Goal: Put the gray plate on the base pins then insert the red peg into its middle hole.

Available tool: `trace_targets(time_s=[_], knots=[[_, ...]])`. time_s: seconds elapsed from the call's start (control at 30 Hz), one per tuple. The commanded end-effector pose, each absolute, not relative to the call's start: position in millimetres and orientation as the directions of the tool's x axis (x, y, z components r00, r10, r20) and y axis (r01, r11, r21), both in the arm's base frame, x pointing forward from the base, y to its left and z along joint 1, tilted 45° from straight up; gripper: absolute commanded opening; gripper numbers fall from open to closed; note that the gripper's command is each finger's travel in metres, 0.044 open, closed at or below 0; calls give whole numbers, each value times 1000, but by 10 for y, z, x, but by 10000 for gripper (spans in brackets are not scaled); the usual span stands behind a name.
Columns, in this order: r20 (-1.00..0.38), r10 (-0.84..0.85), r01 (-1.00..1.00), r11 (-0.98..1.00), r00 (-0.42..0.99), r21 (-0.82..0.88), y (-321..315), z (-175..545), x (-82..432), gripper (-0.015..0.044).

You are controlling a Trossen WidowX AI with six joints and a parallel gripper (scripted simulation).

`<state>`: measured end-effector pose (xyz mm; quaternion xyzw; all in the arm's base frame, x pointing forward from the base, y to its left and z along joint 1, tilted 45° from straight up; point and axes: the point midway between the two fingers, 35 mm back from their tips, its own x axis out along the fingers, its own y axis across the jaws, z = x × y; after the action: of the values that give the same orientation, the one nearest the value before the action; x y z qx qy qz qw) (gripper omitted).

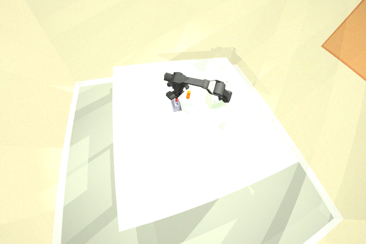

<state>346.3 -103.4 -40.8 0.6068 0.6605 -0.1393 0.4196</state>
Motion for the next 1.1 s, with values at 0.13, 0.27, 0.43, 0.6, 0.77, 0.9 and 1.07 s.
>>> trace_targets(time_s=[0.13,0.27,0.43,0.6,0.77,0.9,1.07], knots=[[-721,688,921,219,87,321,-1029,-424,3450,0],[-721,688,921,219,87,321,-1029,-425,3447,0],[-721,688,921,219,87,321,-1029,-425,3447,0],[-720,688,921,219,87,321,-1015,-415,3449,0],[-720,688,921,219,87,321,-1008,-413,3451,0],[-724,684,919,225,88,325,-1024,-408,3463,0],[-724,684,919,225,88,325,-1024,-408,3463,0]])
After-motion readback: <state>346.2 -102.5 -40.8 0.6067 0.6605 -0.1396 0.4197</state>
